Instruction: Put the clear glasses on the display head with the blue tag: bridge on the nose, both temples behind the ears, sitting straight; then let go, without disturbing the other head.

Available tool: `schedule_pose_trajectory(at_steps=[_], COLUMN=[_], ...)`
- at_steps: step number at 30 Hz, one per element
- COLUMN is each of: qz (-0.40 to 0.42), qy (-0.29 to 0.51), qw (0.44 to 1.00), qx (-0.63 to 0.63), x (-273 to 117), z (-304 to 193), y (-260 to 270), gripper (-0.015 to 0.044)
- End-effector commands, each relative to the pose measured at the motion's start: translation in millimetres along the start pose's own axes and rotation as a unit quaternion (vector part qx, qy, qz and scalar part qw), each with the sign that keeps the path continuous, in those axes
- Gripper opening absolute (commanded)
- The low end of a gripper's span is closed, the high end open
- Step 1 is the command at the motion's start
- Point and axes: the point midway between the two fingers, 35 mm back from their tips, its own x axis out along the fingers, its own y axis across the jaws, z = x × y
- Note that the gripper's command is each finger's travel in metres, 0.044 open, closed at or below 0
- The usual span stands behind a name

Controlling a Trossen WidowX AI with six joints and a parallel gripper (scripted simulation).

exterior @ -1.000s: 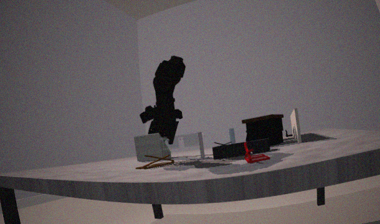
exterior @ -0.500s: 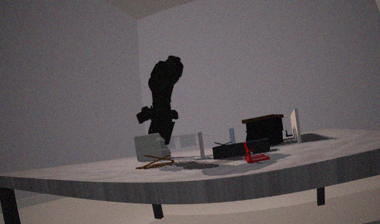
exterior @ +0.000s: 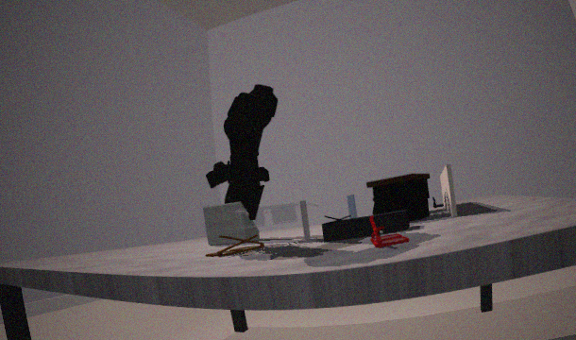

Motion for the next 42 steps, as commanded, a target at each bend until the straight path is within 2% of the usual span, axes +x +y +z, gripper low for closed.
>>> schedule_pose_trajectory(at_steps=[1,14,25,30,42], qz=[0.000,0.000,0.000,0.001,0.038], qy=[-0.002,-0.002,-0.002,-0.003,-0.061], qw=[1.000,1.000,1.000,1.000,0.997], qx=[-0.001,-0.001,-0.001,-0.001,-0.001], x=[-0.2,-2.7,-56.4,-60.7,-88.5], z=[0.5,-7.6,-11.3,-12.4,-66.8], y=[0.0,0.4,0.5,0.0,-12.3], gripper=[0.0000,0.0000,0.0000,0.0000,0.0000])
